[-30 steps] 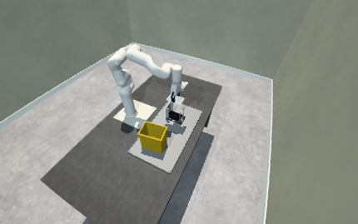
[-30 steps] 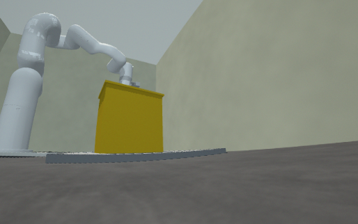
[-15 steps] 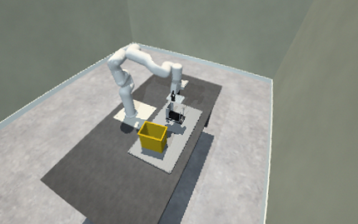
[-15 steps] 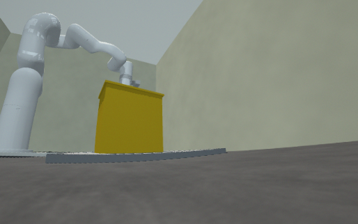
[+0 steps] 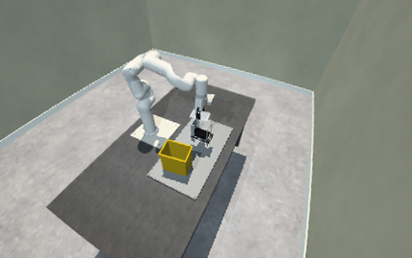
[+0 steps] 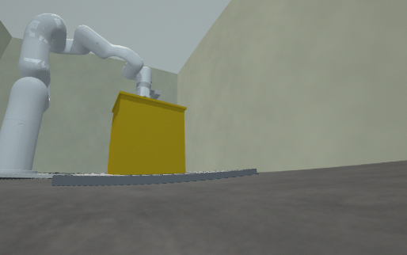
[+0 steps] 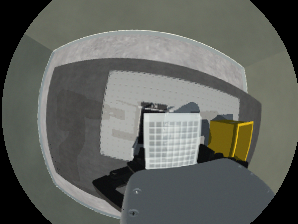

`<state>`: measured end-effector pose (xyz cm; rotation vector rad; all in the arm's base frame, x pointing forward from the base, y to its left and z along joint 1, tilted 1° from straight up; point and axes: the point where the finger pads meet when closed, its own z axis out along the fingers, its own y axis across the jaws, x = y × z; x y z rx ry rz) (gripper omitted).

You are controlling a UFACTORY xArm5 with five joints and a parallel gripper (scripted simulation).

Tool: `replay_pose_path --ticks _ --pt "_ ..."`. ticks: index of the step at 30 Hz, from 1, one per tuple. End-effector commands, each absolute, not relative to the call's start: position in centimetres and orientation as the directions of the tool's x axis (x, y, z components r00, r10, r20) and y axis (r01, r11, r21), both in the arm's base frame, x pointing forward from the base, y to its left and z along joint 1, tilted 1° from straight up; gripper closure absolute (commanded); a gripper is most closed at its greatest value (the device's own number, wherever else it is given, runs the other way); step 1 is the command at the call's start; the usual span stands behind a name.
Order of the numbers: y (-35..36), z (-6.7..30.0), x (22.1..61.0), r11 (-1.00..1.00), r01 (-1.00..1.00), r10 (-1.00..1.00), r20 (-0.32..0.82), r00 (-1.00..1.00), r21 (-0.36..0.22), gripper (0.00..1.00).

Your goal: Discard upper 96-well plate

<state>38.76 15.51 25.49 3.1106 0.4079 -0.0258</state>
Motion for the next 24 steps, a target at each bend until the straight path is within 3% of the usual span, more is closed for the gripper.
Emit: replay_pose_path --ticks 1,24 --pt "14.6 25.6 38.9 -0.965 0.264 0.264 -0.012 0.965 0.001 1.0" --pt "7.6 25.1 39.3 -0.965 0.264 0.264 -0.015 0.965 -0.001 1.0"
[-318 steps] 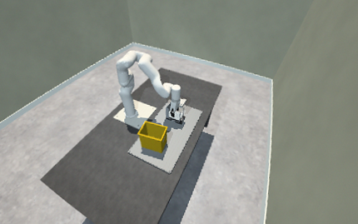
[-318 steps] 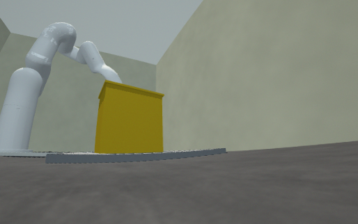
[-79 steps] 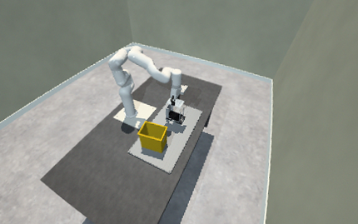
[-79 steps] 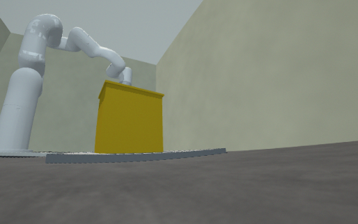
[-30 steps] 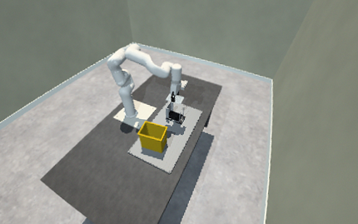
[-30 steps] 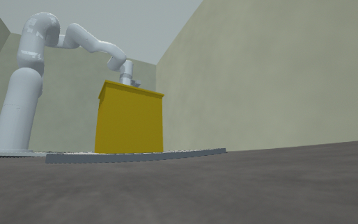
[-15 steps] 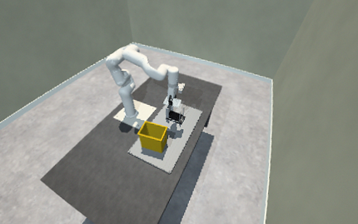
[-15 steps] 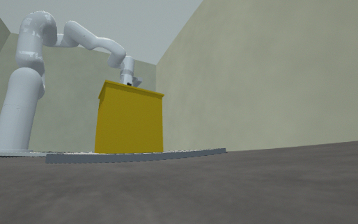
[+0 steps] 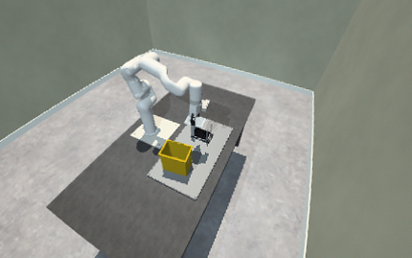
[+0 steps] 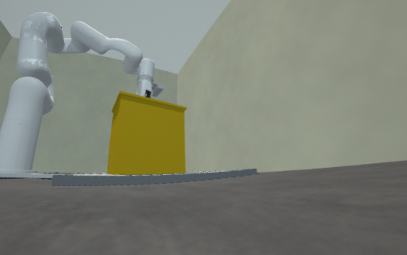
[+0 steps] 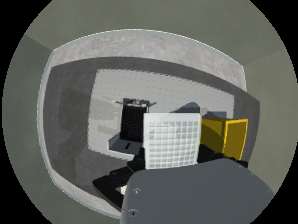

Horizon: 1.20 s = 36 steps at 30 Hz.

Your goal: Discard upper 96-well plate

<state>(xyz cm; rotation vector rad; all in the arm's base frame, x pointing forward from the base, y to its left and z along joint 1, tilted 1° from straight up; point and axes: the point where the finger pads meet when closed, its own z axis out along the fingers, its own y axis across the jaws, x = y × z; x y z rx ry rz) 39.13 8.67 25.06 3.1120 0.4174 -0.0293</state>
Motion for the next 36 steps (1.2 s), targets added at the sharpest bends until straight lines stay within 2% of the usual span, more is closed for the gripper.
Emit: replay_pose_path --ticks 1,36 --pt "7.2 25.1 39.3 -0.965 0.264 0.264 -0.015 0.964 -0.001 1.0" --pt "-3.1 24.5 39.9 -0.965 0.264 0.264 -0.017 0.964 -0.006 1.0"
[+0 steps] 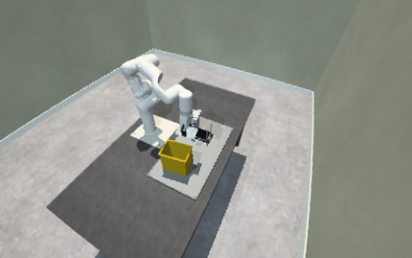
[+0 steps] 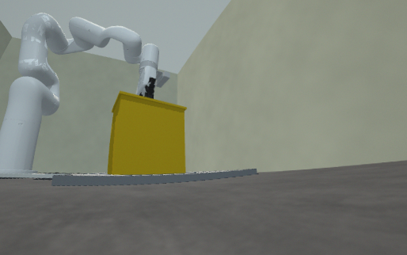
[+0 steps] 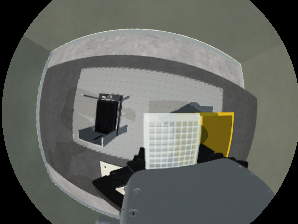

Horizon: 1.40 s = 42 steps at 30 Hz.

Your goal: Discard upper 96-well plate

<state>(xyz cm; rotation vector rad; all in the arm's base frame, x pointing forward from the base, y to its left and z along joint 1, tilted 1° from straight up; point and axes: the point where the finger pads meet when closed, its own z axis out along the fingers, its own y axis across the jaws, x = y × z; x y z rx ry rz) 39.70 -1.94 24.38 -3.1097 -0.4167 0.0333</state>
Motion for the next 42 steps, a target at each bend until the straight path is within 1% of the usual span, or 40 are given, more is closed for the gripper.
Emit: replay_pose_path --ticks 1,42 --pt "-3.4 24.4 39.9 -0.965 0.264 0.264 -0.017 0.964 -0.006 1.0" --pt "-14.9 23.7 40.5 -0.965 0.263 0.264 -0.016 0.964 -0.011 1.0"
